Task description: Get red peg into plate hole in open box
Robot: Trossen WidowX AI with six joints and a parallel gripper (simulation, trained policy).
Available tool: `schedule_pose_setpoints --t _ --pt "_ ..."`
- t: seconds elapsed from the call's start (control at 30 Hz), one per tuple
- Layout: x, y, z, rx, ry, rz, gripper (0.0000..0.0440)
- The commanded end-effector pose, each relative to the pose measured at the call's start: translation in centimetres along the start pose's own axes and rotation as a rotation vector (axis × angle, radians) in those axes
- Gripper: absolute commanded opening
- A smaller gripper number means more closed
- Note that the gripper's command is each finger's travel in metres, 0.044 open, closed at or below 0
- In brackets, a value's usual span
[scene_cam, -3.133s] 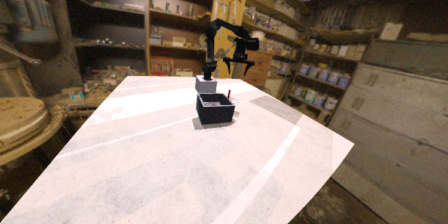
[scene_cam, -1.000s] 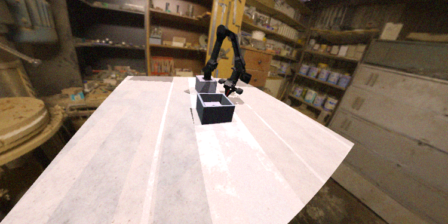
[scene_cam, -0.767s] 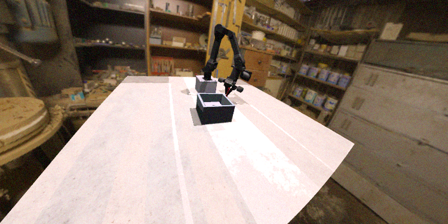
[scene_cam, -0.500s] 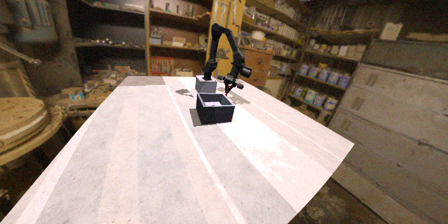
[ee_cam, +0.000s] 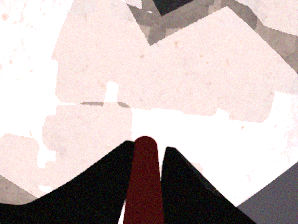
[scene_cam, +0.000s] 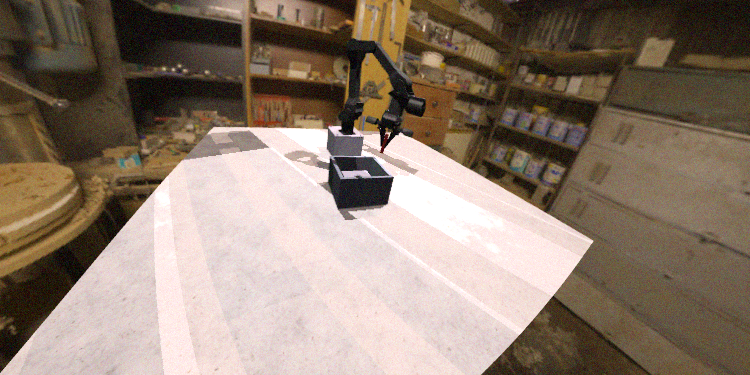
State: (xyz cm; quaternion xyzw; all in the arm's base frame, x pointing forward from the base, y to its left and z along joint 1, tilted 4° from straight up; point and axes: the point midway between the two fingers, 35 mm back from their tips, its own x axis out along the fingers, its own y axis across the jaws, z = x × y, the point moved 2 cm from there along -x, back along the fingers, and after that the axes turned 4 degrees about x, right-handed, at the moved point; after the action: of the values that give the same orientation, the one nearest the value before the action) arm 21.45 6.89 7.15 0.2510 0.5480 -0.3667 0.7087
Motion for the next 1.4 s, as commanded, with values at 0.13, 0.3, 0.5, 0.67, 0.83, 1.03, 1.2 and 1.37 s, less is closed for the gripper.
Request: schedule_pose_setpoints --t 0.13,0.3,0.5,0.67,0.83,1.03,1.2,1.37 --pt "-2.5 0.8 3.2 -0.02 -0.049 0.034 0.0" --pt "-3.1 0.9 5.2 -0.011 -0.062 0.036 0.0" --pt "-3.0 0.6 7.6 0.02 -0.062 0.031 0.0" --pt "-2.7 0.3 9.4 0.051 -0.061 0.032 0.0" --pt "-2.1 0.0 11.2 0.084 -0.062 0.032 0.0" --pt "-1.3 -0.3 13.3 0.127 -0.068 0.037 0.0" --pt "-0.5 -0.5 15.1 0.165 -0.073 0.043 0.0" --pt "0.5 -0.8 16.8 0.201 -0.076 0.048 0.0001"
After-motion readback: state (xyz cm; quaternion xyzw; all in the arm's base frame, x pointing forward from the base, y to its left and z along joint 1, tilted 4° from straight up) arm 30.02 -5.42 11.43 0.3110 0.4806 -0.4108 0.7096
